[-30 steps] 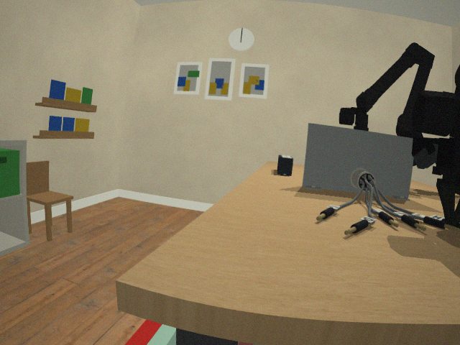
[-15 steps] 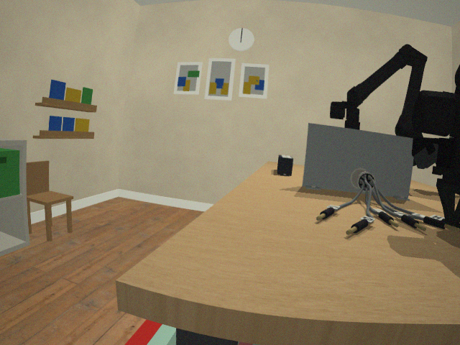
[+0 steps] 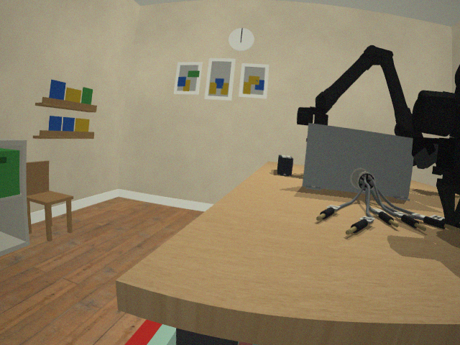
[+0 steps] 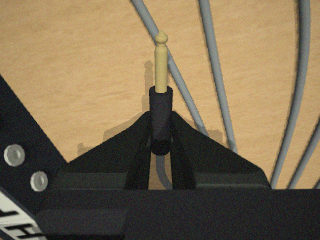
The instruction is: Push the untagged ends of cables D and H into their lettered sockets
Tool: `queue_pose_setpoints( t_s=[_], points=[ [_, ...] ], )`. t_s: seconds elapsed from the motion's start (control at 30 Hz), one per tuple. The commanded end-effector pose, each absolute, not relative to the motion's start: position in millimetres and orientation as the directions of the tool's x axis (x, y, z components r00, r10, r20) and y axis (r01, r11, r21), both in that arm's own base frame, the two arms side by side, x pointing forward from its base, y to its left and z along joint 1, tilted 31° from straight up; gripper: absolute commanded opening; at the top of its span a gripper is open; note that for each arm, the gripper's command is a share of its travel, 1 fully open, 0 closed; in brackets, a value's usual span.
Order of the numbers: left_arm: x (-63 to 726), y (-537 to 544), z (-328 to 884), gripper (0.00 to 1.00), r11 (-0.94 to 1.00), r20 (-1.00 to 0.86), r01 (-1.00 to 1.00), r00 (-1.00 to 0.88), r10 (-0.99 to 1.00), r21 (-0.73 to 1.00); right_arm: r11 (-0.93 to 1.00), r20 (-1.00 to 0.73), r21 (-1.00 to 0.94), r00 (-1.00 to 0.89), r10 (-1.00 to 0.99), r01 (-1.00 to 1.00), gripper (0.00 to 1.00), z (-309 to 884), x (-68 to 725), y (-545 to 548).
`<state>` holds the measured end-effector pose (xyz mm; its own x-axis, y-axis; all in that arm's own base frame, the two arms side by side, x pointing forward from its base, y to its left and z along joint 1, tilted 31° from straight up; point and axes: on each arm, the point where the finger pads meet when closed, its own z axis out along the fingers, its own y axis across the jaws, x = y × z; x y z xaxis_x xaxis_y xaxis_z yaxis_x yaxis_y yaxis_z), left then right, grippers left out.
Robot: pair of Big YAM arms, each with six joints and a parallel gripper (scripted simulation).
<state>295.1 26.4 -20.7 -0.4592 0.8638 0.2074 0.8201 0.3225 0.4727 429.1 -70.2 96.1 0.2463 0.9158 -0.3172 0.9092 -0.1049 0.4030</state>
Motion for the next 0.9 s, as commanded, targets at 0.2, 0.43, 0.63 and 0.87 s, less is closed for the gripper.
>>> queue_pose_setpoints(
  t_s=[0.2,0.43,0.63,0.87],
  points=[
    [296,26,-20,0.05,0.323,0.204,0.819,-0.460,0.864,0.475,-0.075,-0.321,0.425,0.227,0.919,0.902,0.05,103,465,-60],
    [296,26,-20,0.05,0.323,0.204,0.819,-0.460,0.864,0.475,0.171,-0.419,0.306,-0.028,0.907,0.937,0.05,94,457,-65],
    [296,26,-20,0.05,0.323,0.204,0.819,-0.460,0.864,0.475,0.401,-0.482,0.187,-0.272,0.833,0.897,0.05,92,456,-70],
    [296,26,-20,0.05,0.323,0.204,0.819,-0.460,0.864,0.475,0.576,-0.508,0.074,-0.466,0.725,0.814,0.05,91,455,-72]
  ],
)
